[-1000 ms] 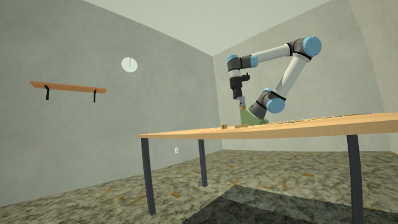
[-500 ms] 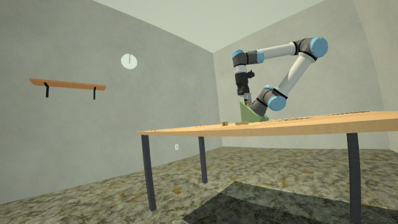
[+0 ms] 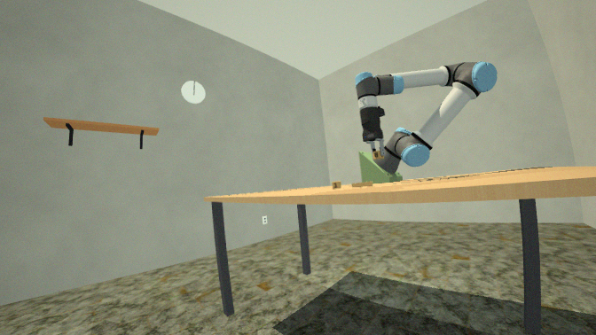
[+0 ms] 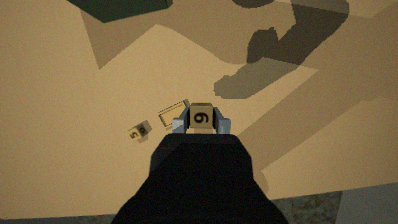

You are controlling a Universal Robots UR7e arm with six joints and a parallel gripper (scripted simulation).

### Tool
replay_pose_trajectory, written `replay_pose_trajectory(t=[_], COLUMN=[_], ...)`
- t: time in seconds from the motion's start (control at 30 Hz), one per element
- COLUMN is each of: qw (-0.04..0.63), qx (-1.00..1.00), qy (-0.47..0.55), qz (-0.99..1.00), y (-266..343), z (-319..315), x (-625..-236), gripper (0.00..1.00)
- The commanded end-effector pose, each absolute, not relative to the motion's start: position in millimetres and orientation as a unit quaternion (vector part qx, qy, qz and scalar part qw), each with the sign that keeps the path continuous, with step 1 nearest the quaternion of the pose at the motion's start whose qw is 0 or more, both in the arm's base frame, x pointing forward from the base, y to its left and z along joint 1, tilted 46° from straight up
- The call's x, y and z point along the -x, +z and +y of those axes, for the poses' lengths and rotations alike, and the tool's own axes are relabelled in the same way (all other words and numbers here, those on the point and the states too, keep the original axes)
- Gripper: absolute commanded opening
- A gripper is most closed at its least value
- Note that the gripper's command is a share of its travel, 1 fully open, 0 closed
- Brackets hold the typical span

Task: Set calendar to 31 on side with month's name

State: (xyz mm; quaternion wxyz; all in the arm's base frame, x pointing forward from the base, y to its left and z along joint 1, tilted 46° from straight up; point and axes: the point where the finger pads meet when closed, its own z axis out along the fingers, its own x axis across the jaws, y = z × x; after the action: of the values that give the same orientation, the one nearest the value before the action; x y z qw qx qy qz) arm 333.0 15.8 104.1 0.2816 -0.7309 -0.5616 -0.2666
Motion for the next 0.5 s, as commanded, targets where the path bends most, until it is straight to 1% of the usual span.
replay_pose_trajectory(t=[0.0,0.23,0.47], qw=[0.265,0.237,0.224], qx=[0.689,0.629,0.599], qy=[-0.287,-0.310,-0.321], qz=[-0.611,-0.672,-0.699], y=[109,116,120], z=[25,37,42], x=[-330,-327,-325], gripper=[0.60,0.60,0.60])
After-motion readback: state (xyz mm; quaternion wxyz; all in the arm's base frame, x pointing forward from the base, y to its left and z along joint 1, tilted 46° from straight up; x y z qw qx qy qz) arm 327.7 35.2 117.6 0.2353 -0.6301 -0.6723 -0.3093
